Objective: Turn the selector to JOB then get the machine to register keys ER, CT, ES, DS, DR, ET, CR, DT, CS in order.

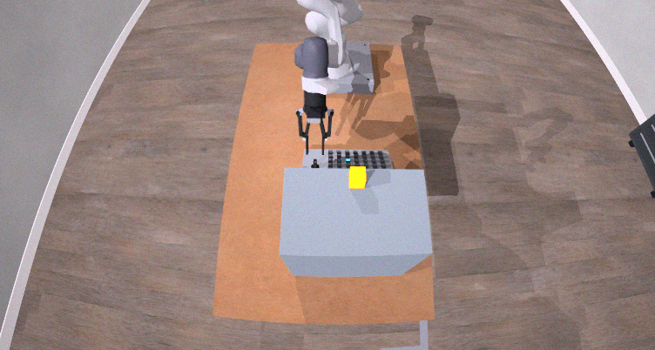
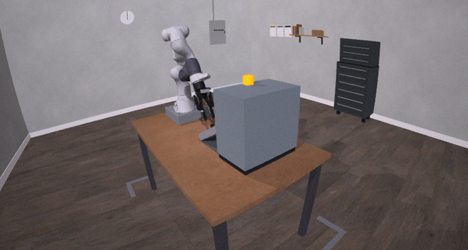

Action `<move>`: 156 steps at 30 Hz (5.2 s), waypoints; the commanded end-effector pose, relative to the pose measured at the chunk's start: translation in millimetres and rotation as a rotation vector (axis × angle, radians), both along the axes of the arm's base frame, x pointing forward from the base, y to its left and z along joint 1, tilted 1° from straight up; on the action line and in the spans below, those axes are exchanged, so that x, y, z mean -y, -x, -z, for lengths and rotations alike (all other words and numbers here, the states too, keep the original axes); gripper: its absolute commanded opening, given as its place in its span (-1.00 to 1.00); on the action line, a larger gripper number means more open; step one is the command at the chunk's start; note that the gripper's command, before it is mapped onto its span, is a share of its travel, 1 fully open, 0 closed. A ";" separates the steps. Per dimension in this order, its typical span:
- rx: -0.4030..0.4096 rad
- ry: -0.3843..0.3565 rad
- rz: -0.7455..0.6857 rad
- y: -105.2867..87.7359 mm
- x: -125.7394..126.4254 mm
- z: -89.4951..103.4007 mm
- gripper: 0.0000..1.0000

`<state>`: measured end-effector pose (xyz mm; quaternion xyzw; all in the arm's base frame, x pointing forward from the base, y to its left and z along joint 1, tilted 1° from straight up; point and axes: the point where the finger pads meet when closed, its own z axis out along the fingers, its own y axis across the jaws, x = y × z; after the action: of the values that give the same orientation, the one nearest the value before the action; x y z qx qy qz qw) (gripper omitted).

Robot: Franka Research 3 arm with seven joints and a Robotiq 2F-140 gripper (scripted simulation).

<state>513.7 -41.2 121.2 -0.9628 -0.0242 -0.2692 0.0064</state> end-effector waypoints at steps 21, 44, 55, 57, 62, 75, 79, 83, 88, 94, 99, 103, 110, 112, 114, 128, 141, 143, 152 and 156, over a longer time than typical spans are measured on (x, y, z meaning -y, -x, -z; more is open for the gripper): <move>0.000 0.002 -0.004 -11.2 -0.4 17.8 -0.20; 0.000 0.003 -0.004 -15.1 -0.4 24.0 -0.20; 0.000 0.003 -0.004 -15.1 -0.4 24.0 -0.20; 0.000 0.003 -0.004 -15.1 -0.4 24.0 -0.20; 0.000 0.003 -0.004 -15.1 -0.4 24.0 -0.20; 0.000 0.003 -0.004 -15.1 -0.4 24.0 -0.20; 0.000 0.003 -0.004 -15.1 -0.4 24.0 -0.20; 0.000 0.002 -0.004 -15.1 -0.5 24.2 -0.20; 0.000 0.002 -0.004 -15.7 -0.6 25.0 -0.20; 0.000 0.002 -0.004 -16.6 -0.6 26.6 -0.20; 0.000 0.002 -0.004 -18.4 -0.7 29.3 -0.20; 0.000 0.002 -0.004 -20.0 -0.7 32.1 -0.20; 0.000 0.003 -0.004 -22.2 -0.8 35.9 -0.20; 0.000 0.002 -0.004 -23.4 -0.9 37.3 -0.20; 0.000 0.002 -0.004 -24.2 -0.9 38.9 -0.20; 0.000 0.003 -0.004 -27.0 -1.0 43.7 -0.20; 0.000 0.003 -0.004 -27.0 -1.0 43.7 -0.20; 0.000 0.003 -0.004 -27.0 -1.0 43.7 -0.20; 0.000 0.003 -0.004 -27.0 -1.0 43.7 -0.20; 0.000 0.003 -0.004 -27.0 -1.0 43.7 -0.20</move>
<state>539.2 -38.9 75.6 -0.9637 -0.0247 -0.2656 0.0083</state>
